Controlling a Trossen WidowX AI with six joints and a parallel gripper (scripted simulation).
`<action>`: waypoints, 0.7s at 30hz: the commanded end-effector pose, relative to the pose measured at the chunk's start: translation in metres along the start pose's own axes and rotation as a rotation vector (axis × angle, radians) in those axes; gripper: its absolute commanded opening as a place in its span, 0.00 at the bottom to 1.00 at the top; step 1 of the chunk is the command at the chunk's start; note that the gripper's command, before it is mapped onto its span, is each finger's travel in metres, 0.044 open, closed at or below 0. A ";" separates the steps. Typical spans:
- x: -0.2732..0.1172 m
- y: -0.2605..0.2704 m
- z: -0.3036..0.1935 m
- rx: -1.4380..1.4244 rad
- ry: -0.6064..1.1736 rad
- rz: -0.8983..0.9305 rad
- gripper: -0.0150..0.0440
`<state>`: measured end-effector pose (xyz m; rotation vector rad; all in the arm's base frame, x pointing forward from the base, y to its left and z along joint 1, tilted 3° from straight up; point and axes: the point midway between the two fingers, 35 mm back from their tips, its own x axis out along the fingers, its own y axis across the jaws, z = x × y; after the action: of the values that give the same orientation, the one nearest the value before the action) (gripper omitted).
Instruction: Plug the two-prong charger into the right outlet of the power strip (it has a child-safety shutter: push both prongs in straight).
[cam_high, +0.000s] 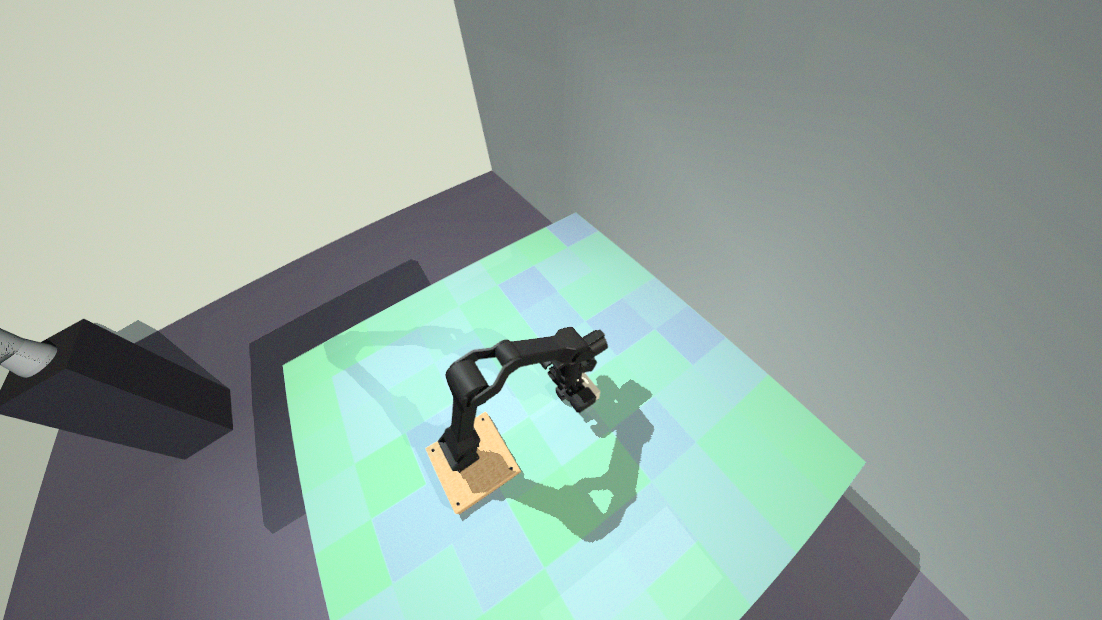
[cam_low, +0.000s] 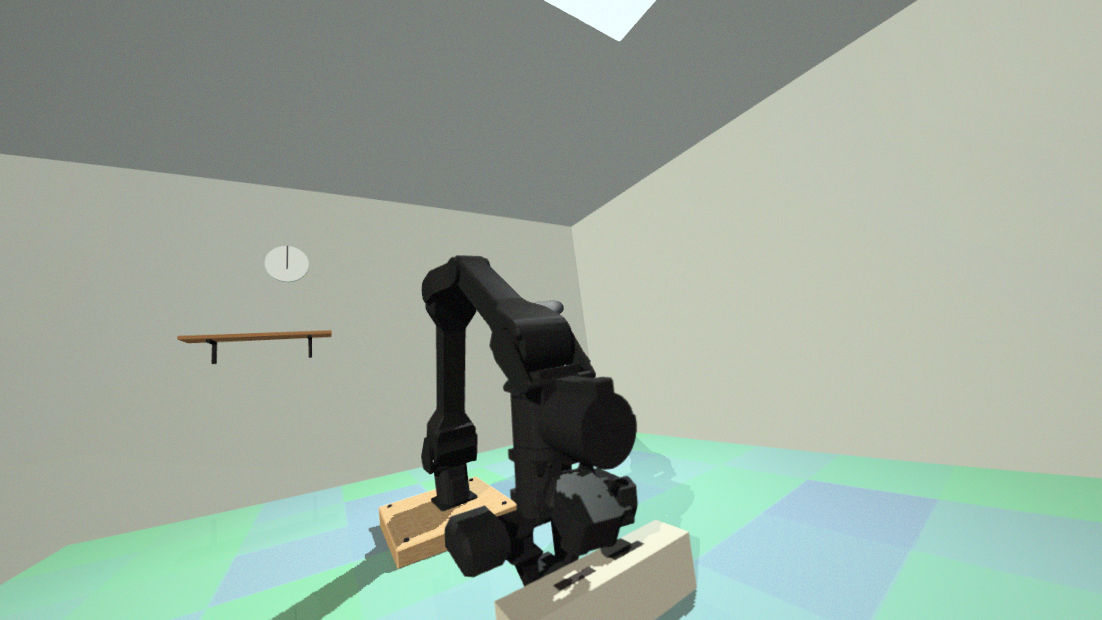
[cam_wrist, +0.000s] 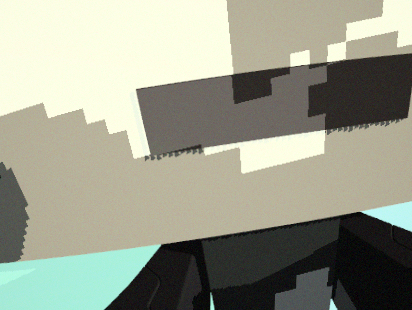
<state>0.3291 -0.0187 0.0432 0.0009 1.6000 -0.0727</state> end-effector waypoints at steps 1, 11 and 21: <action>0.000 0.000 0.000 0.000 -0.002 0.000 0.34; 0.000 0.000 0.000 0.000 -0.002 0.000 0.79; 0.000 0.000 -0.001 0.000 -0.005 0.000 1.00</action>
<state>0.3292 -0.0187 0.0433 0.0010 1.5968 -0.0728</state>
